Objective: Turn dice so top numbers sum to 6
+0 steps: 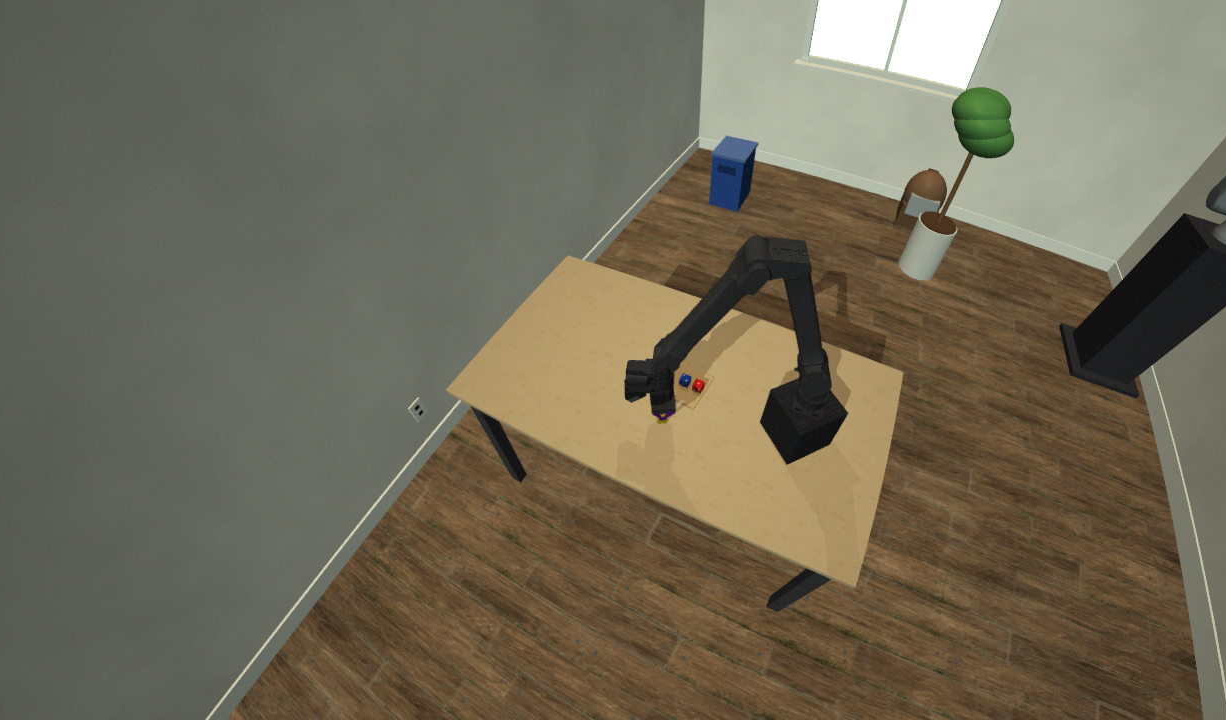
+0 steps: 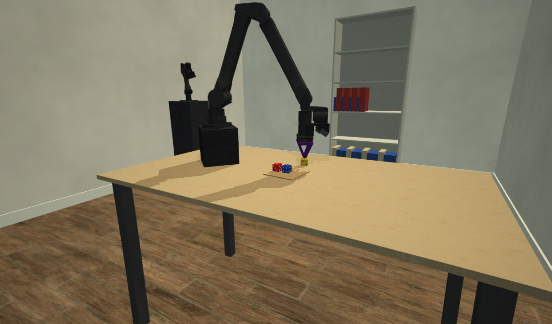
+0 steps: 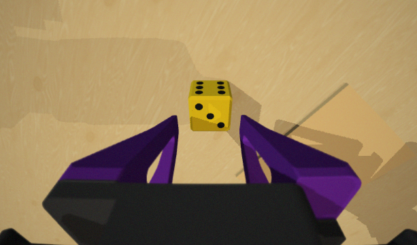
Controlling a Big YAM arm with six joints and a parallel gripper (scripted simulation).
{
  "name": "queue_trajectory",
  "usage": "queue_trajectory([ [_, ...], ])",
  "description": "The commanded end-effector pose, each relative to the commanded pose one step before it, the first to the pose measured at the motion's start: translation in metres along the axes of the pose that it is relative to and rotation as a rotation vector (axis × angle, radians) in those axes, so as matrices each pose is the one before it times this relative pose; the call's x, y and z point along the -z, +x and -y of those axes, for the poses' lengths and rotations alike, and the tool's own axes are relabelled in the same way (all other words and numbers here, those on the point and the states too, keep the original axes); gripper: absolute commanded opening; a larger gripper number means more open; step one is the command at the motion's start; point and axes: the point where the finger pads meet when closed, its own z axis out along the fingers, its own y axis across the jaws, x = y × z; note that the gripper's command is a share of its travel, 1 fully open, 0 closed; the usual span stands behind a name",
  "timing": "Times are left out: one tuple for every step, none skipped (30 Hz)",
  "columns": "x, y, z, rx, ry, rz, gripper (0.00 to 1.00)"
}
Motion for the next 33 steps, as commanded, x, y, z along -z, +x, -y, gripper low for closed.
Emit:
queue_trajectory([
  [0.01159,-0.01694,0.00659,-0.00131,0.01076,0.05115,0.45],
  [0.0,-0.00007,0.00008,-0.00001,0.00001,0.00003,0.45],
  [0.0,-0.00018,0.00017,-0.00005,0.00003,0.00008,0.45],
  [-0.00001,-0.0003,0.00024,-0.00011,0.00005,0.00013,0.45],
  [-0.00001,-0.00043,0.00025,-0.00006,0.00005,0.00018,0.45],
  [-0.00001,-0.00054,0.00021,0.0001,0.00005,0.00023,0.45],
  [-0.00001,-0.00063,0.00013,0.00028,0.00005,0.00027,0.45],
  [-0.00001,-0.00066,0.00007,0.00039,0.00004,0.00028,0.45],
  [0.0,0.0,0.0,0.0,0.0,0.0,0.45],
  [0.0,0.0,0.0,0.0,0.0,0.0,0.45],
  [0.00001,-0.00078,-0.00066,0.00076,-0.00006,0.00033,0.45],
  [-0.00001,-0.00049,0.00046,-0.00001,0.00009,0.00021,0.45],
  [-0.00001,-0.00039,0.00042,-0.00025,0.00008,0.00017,0.45],
  [-0.00001,-0.00028,0.00031,-0.00062,0.00006,0.00012,0.45],
  [0.0,-0.00019,0.0001,-0.00033,0.00002,0.00008,0.45],
  [0.0,-0.00009,0.00001,-0.00018,0.0,0.00004,0.45],
  [0.0,-0.00003,-0.00008,0.00009,-0.00001,0.00001,0.45],
  [0.0,-0.00001,-0.00007,0.00015,-0.00001,0.00001,0.45],
  [0.0,0.0,-0.00002,0.00005,0.0,0.0,0.45],
  [0.0,0.0,0.0,0.0,0.0,0.0,0.45],
  [0.0,0.0,0.0,0.0,0.0,0.0,0.45],
  [0.0,0.0,0.0,0.0,0.0,0.0,0.45],
  [0.0,0.0,0.0,0.0,0.0,0.0,0.45],
  [0.0,0.0,0.0,0.0,0.0,0.0,0.45],
  [0.0,0.0,0.0,0.0,0.0,0.0,0.45],
  [0.0,0.0,0.0,0.0,0.0,0.0,0.45],
  [0.0,0.0,0.0,0.0,0.0,0.0,0.45],
  [0.0,0.0,0.0,0.0,0.0,0.0,0.45],
  [0.0,0.0,0.0,0.0,0.0,0.0,0.45],
  [0.0,0.0,0.0,0.0,0.0,0.0,0.45],
  [0.0,0.0,0.0,0.0,0.0,0.0,0.45],
  [0.0,0.0,0.0,0.0,0.0,0.0,0.45],
  [0.0,0.0,0.0,0.0,0.0,0.0,0.45],
])
